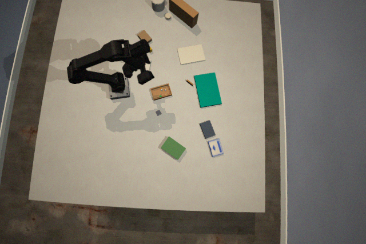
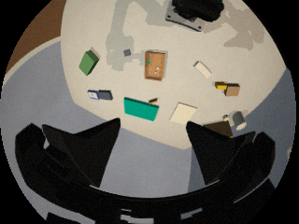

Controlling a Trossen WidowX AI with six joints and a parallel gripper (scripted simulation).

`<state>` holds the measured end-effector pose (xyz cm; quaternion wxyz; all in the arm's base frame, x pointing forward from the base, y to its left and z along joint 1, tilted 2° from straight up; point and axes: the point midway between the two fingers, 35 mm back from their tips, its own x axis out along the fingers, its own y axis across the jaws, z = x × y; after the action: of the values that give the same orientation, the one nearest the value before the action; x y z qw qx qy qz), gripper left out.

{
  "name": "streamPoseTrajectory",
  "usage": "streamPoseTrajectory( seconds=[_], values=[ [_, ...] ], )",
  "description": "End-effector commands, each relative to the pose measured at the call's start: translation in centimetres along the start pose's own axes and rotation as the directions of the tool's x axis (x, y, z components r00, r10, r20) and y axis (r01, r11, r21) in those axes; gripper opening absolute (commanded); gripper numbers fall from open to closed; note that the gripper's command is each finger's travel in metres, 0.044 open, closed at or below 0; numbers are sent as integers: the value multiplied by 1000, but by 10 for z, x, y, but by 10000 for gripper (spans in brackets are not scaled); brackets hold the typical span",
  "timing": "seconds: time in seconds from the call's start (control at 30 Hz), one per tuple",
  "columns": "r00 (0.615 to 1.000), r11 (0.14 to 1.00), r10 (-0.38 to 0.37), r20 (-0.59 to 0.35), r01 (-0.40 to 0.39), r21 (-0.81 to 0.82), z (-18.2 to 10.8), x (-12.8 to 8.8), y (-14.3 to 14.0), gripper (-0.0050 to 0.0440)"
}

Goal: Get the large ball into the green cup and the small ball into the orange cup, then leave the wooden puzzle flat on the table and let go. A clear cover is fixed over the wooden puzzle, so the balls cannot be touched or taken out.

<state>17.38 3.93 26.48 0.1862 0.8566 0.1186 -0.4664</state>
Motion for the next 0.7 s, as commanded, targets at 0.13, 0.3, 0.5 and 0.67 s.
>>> streamPoseTrajectory(
  seconds=[0.13,0.3,0.5,0.67],
  values=[
    [1000,1000,0,0,0,0,0,0,0,400],
    [1000,1000,0,0,0,0,0,0,0,400],
    [1000,1000,0,0,0,0,0,0,0,400],
    [1000,1000,-1,3,1,-16,0,1,0,352]
  ],
)
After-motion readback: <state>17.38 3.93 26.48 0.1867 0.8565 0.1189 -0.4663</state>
